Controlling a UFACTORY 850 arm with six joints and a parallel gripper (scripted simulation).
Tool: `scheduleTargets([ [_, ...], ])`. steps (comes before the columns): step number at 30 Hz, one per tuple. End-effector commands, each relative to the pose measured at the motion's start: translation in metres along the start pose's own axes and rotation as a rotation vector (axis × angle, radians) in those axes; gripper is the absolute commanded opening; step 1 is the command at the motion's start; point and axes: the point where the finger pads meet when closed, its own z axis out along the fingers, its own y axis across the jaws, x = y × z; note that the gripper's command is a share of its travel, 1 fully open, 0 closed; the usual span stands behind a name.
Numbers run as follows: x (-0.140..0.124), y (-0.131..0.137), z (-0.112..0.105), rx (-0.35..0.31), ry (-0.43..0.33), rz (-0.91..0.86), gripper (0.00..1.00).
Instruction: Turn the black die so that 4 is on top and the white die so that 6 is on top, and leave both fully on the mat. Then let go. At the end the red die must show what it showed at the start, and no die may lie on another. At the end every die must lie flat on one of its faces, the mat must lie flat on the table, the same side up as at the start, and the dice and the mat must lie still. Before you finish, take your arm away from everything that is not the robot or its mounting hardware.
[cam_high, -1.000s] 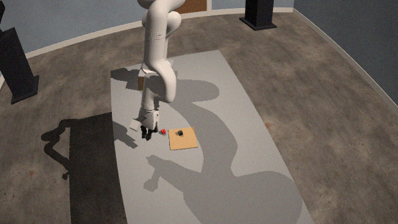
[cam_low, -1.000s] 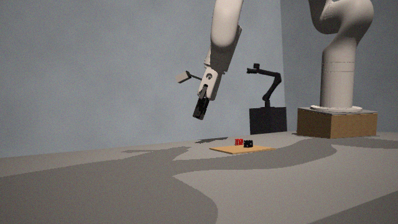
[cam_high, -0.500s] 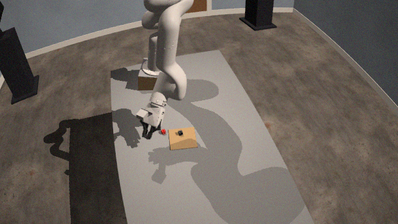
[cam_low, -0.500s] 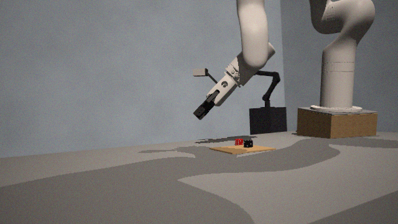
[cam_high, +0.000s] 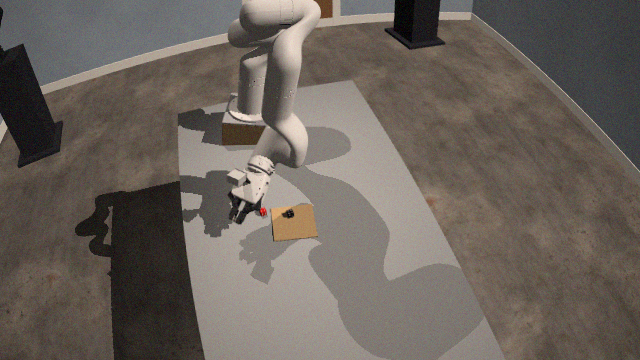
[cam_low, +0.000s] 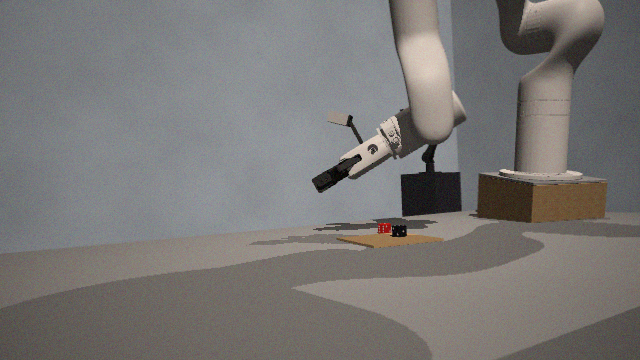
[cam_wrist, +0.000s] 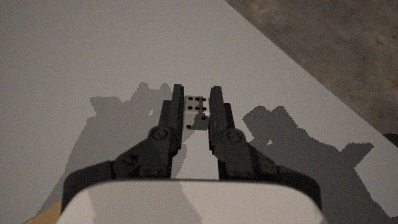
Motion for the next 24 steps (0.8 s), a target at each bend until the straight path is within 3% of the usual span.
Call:
scheduleTargets([
  [1,0.0,0.0,0.001,0.0,0.004,0.001,0.15],
  [13,-0.019,0.0,0.011,0.0,0.004,0.001,0.15],
  [24,-0.054,0.0,0.03,0.0,0.004,0.001,0.15],
])
